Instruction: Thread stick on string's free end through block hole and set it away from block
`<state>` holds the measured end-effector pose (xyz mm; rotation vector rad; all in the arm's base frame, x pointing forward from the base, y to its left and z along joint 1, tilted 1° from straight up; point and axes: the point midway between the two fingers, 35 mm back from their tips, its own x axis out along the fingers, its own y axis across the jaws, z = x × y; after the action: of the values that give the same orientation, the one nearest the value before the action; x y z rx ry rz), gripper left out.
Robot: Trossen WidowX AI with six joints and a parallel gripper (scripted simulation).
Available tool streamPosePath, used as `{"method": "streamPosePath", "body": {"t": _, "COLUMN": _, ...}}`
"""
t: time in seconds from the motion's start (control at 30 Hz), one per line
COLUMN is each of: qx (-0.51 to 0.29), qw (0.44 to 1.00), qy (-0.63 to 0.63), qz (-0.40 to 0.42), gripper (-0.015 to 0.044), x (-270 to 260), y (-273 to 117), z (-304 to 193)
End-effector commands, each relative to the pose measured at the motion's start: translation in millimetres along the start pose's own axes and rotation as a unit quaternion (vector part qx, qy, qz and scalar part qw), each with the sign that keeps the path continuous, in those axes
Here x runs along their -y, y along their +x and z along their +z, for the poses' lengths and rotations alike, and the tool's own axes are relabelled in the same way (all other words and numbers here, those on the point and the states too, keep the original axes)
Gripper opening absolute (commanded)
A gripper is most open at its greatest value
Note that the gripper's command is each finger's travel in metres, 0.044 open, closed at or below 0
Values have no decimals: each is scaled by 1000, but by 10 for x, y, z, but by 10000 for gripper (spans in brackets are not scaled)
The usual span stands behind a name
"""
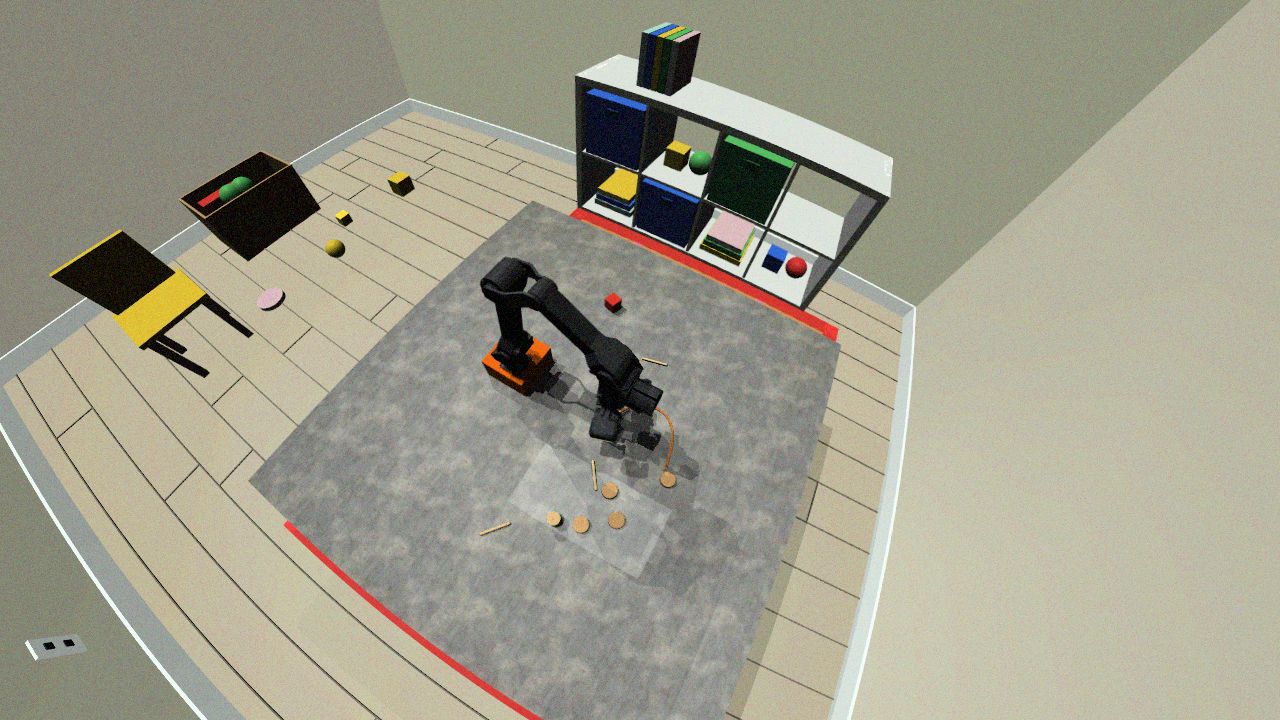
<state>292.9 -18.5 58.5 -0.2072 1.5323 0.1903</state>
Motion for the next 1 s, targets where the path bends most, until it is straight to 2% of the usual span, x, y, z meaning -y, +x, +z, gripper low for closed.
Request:
{"method": "streamPosePath", "body": {"t": 0.0, "qx": -1, "qw": 922, "qy": -387, "qz": -4, "gripper": 125, "x": 115, "y": -14, "z": -134}}
{"method": "streamPosePath", "body": {"t": 0.1, "qx": -1, "qw": 901, "qy": -434, "qz": -4, "gripper": 125, "x": 124, "y": -14, "z": -143}}
{"method": "streamPosePath", "body": {"t": 0.97, "qx": -1, "qw": 901, "qy": -434, "qz": -4, "gripper": 125, "x": 130, "y": 92, "z": -130}}
